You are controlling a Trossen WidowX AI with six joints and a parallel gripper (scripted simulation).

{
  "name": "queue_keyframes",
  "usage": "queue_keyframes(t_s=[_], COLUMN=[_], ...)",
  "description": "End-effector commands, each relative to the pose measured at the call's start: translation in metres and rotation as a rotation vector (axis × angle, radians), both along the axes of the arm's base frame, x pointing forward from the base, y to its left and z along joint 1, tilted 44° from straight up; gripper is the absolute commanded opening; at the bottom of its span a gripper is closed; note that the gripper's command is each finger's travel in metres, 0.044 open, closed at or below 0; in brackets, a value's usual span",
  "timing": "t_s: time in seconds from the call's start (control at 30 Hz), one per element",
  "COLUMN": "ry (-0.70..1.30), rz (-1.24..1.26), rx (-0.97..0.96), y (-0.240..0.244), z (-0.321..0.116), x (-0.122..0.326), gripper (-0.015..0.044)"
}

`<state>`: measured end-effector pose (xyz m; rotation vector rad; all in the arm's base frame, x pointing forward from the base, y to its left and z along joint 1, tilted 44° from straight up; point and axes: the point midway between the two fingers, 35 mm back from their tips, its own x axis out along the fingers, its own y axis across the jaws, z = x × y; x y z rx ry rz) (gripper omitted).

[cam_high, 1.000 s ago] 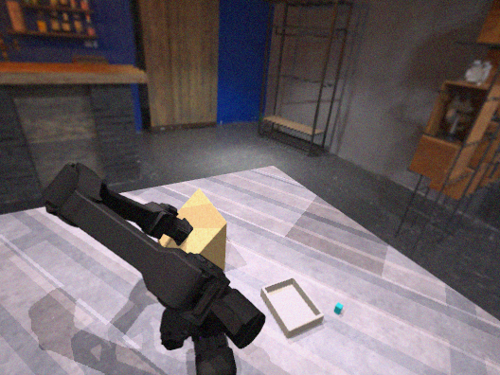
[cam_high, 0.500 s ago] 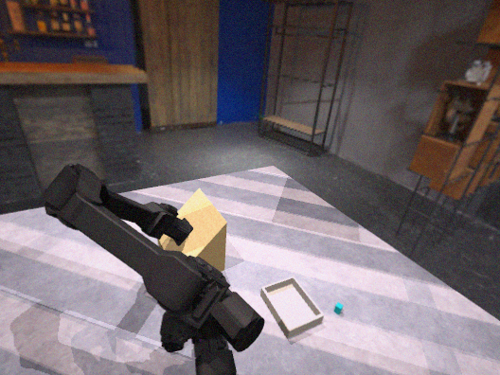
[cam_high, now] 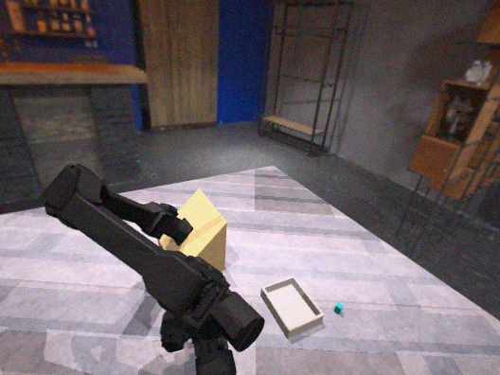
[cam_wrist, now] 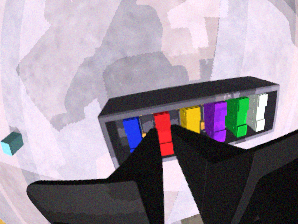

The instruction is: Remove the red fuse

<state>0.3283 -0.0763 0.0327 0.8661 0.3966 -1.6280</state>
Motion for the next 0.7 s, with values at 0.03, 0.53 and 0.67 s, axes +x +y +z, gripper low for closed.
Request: queue_keyframes(t_s=[0.03,0.53,0.67], ry=[0.000,0.001,0.001], rz=[0.000,0.001,0.001], rx=[0.000,0.000,0.000], y=[0.0018,0.0070,0.0084], z=[0.0018,0.0069,0.0082], x=[0.0002,0.0008,0.0009], gripper=[0.0000,0.0000,0.0000])
